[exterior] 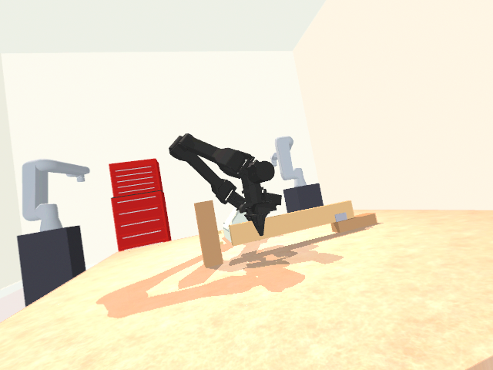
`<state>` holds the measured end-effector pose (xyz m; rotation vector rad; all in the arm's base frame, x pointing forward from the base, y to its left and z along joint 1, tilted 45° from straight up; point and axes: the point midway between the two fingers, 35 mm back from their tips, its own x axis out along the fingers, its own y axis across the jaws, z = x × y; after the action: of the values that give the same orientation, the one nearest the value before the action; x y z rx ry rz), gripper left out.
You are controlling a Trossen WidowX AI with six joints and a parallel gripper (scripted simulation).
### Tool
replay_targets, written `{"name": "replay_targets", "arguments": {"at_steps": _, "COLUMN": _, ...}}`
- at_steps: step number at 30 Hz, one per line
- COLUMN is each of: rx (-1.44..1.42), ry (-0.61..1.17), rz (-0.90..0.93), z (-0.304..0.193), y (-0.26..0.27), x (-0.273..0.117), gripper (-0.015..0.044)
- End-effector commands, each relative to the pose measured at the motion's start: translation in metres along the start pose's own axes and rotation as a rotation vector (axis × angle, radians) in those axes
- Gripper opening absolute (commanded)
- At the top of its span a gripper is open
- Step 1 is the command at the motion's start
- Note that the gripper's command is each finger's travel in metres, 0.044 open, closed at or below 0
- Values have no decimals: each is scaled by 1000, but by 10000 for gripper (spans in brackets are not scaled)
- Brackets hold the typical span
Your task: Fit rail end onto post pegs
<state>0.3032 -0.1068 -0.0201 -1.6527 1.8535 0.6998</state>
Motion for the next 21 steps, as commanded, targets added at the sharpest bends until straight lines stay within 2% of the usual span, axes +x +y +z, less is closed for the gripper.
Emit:
{"name": "replay_targets", "arguments": {"at_steps": 1, "rx": -2, "ry": 1, "rz": -2, "z": -2, "y": 0, "x": -2, "gripper": 0}}
{"name": "replay_targets", "arguments": {"at_steps": 21, "rx": -2, "ry": 1, "rz": -2, "z": -9, "y": -1, "x": -3, "gripper": 0}}
